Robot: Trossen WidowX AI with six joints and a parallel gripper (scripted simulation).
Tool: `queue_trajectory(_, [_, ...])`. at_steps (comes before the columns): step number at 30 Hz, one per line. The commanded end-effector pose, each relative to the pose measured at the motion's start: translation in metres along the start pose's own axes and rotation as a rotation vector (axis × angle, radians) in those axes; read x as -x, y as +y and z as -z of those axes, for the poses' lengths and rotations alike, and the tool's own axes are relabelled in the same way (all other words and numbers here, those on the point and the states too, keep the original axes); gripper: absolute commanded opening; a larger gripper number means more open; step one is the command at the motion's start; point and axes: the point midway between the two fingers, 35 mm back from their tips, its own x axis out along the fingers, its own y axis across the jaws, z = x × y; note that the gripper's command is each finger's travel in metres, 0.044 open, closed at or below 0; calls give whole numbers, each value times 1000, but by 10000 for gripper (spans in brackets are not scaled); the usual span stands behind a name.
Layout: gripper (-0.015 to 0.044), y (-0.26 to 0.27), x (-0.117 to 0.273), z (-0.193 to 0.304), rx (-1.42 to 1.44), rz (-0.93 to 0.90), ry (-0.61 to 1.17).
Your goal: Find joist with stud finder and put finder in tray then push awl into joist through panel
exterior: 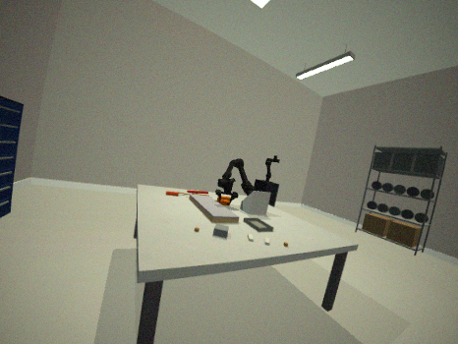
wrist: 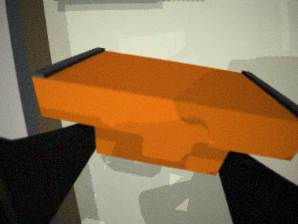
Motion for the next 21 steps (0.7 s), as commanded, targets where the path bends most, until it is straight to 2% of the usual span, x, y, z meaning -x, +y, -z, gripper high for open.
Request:
queue_trajectory(1, [78, 3, 6, 0, -7, -7, 5])
queue_trajectory(4, [0, 3, 10, -1, -7, -7, 7])
queue_trajectory(21, [0, 3, 30, -6, -6, -6, 10])
